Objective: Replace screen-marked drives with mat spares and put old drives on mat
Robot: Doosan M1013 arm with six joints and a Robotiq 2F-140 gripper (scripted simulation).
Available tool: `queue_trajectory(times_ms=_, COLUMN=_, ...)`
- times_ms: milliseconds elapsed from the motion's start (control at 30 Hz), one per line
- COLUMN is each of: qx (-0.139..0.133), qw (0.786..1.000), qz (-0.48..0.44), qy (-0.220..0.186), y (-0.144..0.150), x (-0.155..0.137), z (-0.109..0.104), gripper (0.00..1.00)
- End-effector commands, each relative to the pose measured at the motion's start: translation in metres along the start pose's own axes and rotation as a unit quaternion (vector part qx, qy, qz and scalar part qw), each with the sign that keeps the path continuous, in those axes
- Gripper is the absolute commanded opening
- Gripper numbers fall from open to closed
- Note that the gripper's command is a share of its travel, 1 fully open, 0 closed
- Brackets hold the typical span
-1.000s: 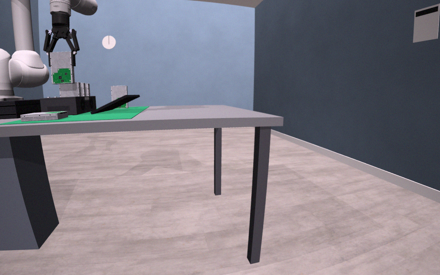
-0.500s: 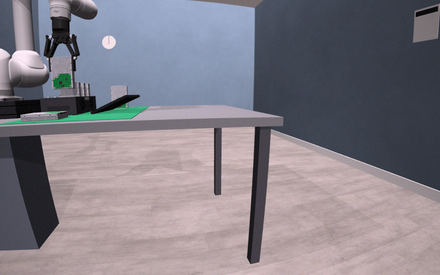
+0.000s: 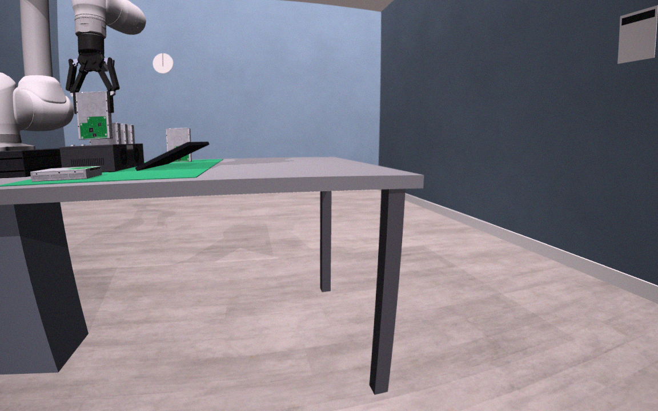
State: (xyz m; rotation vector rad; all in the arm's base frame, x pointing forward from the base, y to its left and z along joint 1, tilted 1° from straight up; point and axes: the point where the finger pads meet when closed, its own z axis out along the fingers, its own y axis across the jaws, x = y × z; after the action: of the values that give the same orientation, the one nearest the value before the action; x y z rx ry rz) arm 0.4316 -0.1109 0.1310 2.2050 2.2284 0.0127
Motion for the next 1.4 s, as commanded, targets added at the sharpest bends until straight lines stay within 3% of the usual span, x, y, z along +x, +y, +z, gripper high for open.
queue_trajectory(times_ms=0, qx=-0.001, qw=1.0, qz=0.0, qy=0.0, y=0.0006, x=-0.0001, z=0.003, gripper=0.1)
queue_trajectory(times_ms=1367, qx=-0.001, qw=1.0, qz=0.0, qy=0.0, y=0.0006, x=-0.0001, z=0.0125, gripper=0.1)
